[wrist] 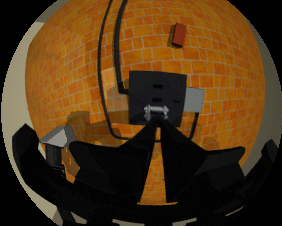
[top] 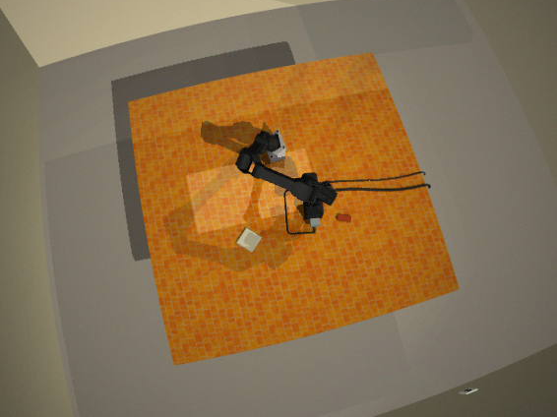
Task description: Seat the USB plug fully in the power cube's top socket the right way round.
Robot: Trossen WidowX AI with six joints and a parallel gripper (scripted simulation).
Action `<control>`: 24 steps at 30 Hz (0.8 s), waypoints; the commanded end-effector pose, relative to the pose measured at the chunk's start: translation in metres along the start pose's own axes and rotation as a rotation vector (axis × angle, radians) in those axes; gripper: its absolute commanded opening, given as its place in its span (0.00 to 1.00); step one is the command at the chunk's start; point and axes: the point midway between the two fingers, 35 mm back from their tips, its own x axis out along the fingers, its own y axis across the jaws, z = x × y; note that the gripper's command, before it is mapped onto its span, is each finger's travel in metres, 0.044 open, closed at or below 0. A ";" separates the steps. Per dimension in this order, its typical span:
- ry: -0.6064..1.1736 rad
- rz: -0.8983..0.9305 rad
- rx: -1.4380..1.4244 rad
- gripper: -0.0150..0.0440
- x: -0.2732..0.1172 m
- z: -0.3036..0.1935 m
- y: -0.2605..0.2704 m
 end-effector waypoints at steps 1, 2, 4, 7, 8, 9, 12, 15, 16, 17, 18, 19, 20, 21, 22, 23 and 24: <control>0.005 0.001 -0.006 0.25 0.002 -0.001 0.001; 0.005 0.001 -0.006 0.25 0.002 -0.001 0.001; 0.005 0.001 -0.006 0.25 0.002 -0.001 0.001; 0.005 0.001 -0.006 0.25 0.003 -0.002 0.001; 0.005 0.001 -0.006 0.25 0.003 -0.002 0.001; 0.005 0.001 -0.006 0.25 0.003 -0.002 0.001; 0.005 0.001 -0.006 0.25 0.003 -0.002 0.001; 0.005 0.001 -0.006 0.25 0.004 -0.002 0.001; 0.005 0.001 -0.006 0.25 0.004 -0.002 0.001; 0.005 0.001 -0.006 0.25 0.004 -0.002 0.001; 0.005 0.001 -0.006 0.25 0.004 -0.002 0.001; 0.005 0.001 -0.006 0.25 0.004 -0.002 0.001; 0.005 0.001 -0.006 0.25 0.004 -0.002 0.001; 0.005 0.001 -0.006 0.25 0.004 -0.002 0.001; 0.005 0.001 -0.006 0.25 0.004 -0.002 0.001; 0.005 0.001 -0.006 0.25 0.004 -0.002 0.001; 0.005 0.001 -0.006 0.25 0.005 -0.002 0.001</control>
